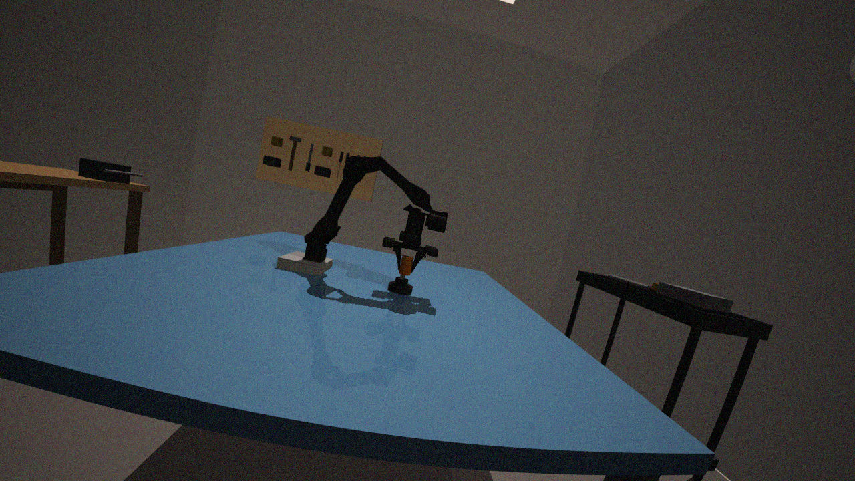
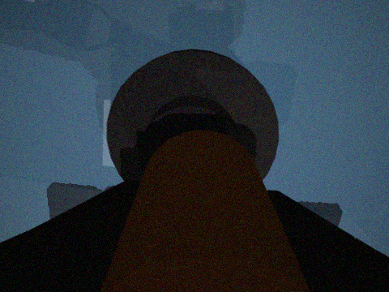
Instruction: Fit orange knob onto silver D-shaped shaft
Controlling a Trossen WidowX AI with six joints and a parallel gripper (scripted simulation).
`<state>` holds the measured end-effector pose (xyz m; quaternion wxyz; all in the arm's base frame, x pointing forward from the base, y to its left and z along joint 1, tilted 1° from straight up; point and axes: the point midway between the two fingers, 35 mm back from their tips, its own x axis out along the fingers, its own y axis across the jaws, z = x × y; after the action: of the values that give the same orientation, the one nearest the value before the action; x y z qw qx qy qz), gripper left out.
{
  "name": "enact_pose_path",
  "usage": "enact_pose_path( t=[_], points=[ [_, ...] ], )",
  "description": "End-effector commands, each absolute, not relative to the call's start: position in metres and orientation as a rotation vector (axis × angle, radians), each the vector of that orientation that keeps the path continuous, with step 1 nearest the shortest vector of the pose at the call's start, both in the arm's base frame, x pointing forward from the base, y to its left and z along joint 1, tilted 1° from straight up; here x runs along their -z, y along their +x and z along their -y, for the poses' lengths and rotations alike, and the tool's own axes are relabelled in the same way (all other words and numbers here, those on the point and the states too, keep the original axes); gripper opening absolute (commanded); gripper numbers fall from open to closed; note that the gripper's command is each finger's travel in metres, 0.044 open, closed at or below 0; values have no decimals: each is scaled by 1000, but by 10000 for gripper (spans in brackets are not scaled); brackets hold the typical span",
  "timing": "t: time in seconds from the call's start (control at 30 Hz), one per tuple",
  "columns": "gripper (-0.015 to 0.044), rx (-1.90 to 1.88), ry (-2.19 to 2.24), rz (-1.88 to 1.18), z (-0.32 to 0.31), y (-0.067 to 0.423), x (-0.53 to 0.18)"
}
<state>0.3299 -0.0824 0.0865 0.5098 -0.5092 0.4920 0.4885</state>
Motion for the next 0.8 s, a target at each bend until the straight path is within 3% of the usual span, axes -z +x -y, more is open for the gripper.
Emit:
enact_pose_path(
  t=[0.0, 0.77],
  points=[
    [0, -1253, -1315, -1121, 82, 330, -91],
    [0, -1283, -1345, -1100, 80, 326, -84]
  ],
)
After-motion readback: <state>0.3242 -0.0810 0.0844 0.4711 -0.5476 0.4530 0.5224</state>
